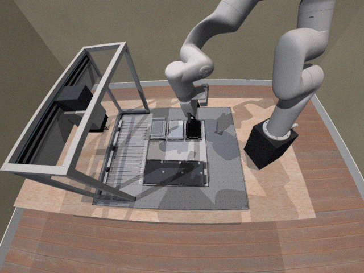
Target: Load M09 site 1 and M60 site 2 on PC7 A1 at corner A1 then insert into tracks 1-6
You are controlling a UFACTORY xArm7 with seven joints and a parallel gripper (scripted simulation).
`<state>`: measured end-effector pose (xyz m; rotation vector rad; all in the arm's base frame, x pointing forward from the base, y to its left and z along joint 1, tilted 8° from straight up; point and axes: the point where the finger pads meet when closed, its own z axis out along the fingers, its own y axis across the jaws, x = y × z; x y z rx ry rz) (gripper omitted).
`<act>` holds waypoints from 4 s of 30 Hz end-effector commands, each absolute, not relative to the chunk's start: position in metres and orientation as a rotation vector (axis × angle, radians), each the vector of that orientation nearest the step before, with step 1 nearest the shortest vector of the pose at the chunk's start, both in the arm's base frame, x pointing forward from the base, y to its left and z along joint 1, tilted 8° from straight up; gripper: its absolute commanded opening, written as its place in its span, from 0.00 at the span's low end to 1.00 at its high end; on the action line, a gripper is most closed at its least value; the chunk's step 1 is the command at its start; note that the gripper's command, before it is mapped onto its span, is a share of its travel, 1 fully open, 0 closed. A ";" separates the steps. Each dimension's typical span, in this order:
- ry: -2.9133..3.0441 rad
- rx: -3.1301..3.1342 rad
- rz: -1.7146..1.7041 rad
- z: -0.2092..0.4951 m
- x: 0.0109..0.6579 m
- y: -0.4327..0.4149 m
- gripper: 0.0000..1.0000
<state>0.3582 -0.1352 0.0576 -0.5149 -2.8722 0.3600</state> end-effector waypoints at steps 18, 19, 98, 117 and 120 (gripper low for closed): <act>-2.721 -1.394 0.171 0.021 0.411 -0.145 1.00; -2.704 -1.441 0.164 0.019 0.413 -0.146 1.00; -2.110 -2.510 0.090 -0.047 0.467 -0.223 1.00; -2.110 -2.510 0.089 -0.075 0.469 -0.227 1.00; -2.110 -2.510 0.089 -0.080 0.469 -0.228 1.00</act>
